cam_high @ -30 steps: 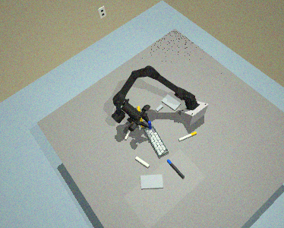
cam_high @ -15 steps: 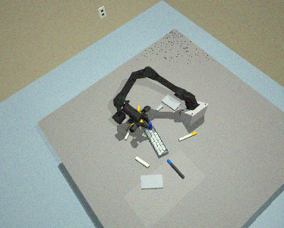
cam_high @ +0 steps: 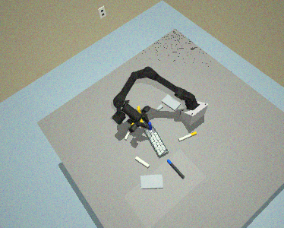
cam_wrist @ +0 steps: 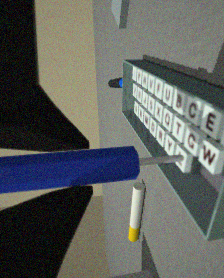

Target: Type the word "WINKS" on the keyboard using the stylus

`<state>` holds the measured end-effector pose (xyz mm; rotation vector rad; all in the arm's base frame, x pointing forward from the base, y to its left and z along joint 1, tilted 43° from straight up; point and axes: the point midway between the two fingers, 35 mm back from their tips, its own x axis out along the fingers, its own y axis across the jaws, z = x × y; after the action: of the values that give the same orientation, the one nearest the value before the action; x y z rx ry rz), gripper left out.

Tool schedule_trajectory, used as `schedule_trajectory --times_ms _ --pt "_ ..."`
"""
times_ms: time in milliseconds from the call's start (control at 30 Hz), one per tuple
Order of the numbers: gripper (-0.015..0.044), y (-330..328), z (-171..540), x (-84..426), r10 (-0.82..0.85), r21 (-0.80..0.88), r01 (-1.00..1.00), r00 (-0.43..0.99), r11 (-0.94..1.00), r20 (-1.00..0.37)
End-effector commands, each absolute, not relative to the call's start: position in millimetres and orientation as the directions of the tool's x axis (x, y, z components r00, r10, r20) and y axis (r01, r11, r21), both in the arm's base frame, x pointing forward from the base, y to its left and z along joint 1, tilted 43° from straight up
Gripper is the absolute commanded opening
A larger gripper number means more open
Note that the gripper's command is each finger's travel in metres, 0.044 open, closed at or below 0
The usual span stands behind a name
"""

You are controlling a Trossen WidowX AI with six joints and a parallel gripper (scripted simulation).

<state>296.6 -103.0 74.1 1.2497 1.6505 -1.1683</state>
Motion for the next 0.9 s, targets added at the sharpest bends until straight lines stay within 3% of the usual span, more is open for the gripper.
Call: schedule_trajectory --times_ms 0,867 --pt "0.0081 -103.9 74.2 297.2 0.283 -0.221 0.969 -0.245 0.113 -0.927" --pt "0.0081 -111.0 67.9 295.8 0.282 -0.221 0.969 -0.245 0.113 -0.927"
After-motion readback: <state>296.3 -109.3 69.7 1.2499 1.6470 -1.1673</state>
